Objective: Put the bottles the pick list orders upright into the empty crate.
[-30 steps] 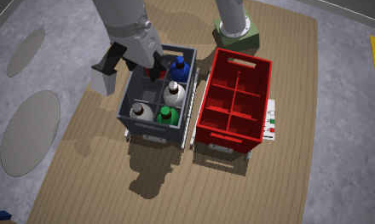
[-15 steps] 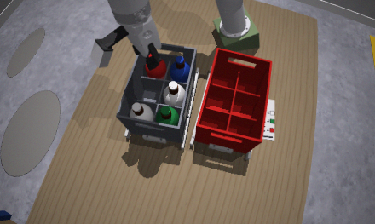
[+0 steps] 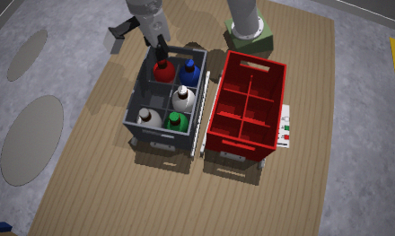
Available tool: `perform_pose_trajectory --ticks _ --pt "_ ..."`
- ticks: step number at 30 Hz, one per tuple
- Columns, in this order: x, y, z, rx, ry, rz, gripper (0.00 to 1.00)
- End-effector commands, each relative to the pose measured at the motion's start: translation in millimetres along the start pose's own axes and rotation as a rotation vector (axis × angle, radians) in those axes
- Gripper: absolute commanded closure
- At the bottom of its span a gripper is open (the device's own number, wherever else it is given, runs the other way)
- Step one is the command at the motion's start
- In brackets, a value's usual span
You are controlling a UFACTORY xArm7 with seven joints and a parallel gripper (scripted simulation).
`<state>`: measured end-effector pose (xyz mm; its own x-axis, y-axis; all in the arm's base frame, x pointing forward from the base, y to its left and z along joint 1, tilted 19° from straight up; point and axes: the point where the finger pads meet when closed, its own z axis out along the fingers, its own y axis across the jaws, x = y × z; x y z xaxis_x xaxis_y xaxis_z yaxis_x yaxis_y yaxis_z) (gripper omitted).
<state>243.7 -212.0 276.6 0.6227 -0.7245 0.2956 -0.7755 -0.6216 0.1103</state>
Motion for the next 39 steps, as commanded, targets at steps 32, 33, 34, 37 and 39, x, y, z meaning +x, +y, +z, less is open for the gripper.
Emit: perform_pose_trajectory --ticks 32,33,34,37,39 --pt "-10 20 29 0.002 0.007 0.001 0.35" --pt "-10 20 30 0.002 0.007 0.001 0.35" --pt "-10 20 32 0.002 0.007 0.001 0.35" --pt "-10 20 34 0.002 0.007 0.001 0.35" --pt "-10 20 36 0.002 0.007 0.001 0.35"
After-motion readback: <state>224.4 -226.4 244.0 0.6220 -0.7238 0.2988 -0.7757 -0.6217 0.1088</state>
